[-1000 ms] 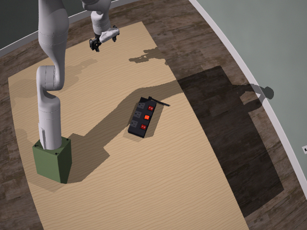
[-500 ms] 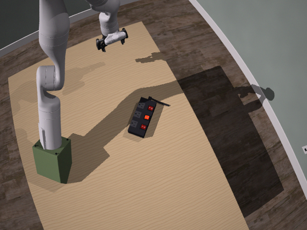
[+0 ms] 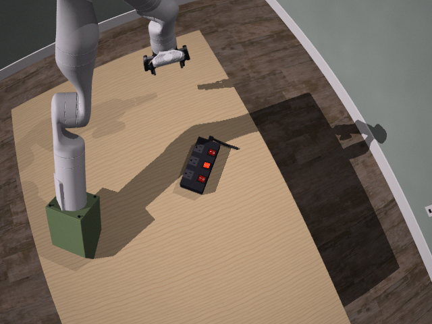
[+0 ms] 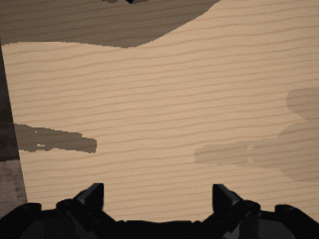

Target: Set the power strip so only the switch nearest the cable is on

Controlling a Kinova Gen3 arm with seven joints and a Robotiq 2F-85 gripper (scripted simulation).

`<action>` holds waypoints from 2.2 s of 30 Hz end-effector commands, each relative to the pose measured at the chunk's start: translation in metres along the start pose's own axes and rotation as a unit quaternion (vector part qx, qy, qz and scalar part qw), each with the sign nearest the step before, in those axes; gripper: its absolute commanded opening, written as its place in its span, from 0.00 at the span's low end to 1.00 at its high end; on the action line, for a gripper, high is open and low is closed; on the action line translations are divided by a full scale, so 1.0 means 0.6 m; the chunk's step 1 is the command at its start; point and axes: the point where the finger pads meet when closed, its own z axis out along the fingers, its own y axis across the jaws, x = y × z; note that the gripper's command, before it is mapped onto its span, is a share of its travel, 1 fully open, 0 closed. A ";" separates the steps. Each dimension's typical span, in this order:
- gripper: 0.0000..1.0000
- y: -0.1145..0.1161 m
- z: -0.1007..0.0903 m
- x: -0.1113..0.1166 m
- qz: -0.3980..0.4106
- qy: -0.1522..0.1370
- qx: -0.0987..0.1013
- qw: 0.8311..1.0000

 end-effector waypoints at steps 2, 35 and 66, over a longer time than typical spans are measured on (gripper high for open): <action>1.00 -0.003 -0.001 0.000 0.004 -0.002 0.000 1.000; 1.00 -0.068 -0.001 0.083 0.160 0.001 0.008 0.987; 1.00 -0.107 0.000 0.158 0.279 0.004 0.014 0.960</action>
